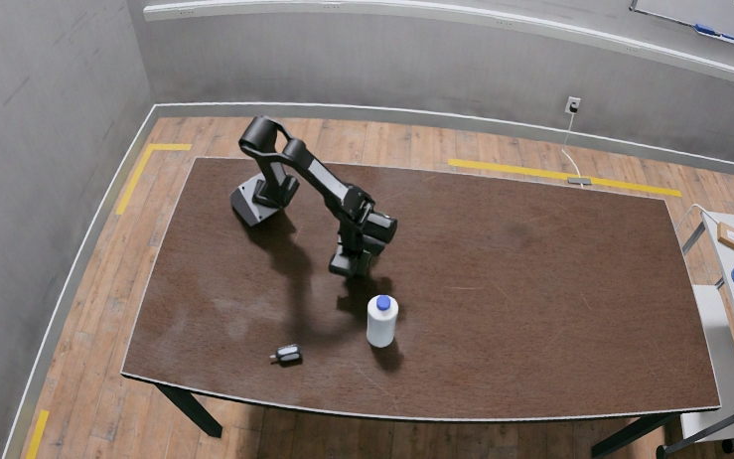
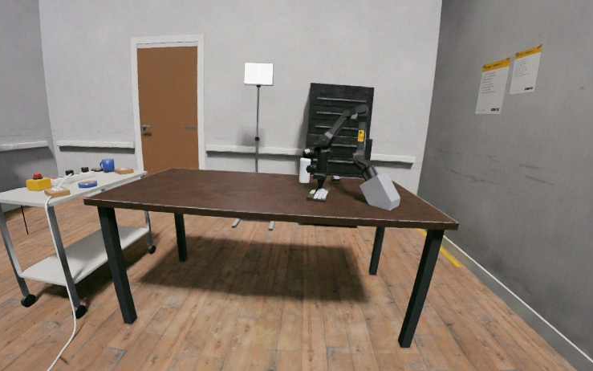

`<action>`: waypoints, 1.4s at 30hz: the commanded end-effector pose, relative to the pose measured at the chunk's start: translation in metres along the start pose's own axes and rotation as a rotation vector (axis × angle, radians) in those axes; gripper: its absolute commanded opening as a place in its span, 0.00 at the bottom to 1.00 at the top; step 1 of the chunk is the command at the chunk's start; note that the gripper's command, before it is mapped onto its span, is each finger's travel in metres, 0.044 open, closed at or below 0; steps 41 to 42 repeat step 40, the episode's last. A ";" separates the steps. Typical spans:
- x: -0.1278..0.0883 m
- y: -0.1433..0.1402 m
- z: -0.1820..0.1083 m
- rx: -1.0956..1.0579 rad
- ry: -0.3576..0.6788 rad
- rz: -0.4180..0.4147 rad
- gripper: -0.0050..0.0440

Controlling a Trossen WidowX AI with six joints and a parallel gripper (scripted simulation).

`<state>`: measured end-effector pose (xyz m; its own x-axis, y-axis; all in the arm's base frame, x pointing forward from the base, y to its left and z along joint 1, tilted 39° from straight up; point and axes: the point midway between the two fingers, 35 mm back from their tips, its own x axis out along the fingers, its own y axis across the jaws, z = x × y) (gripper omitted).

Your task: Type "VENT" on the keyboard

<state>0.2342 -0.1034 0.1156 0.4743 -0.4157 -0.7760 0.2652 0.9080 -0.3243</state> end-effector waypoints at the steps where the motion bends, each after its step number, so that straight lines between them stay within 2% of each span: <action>1: -0.001 -0.001 0.001 0.004 -0.010 -0.002 0.00; 8: -0.013 -0.003 0.008 0.012 -0.032 -0.007 0.00; 12: -0.040 -0.003 0.007 0.013 -0.033 -0.006 0.00; 20: -0.037 -0.001 0.005 0.012 -0.024 -0.005 0.00; 23: -0.028 0.015 -0.001 0.013 0.003 0.009 0.00; 25: -0.028 0.015 -0.001 0.013 0.003 0.009 0.00; 31: -0.023 0.069 -0.016 0.026 0.023 0.027 0.00; 35: -0.024 0.092 -0.029 0.001 0.028 0.017 0.00; 40: -0.027 0.113 -0.044 -0.003 0.013 0.002 0.00; 42: -0.027 0.113 -0.044 -0.003 0.013 0.002 0.00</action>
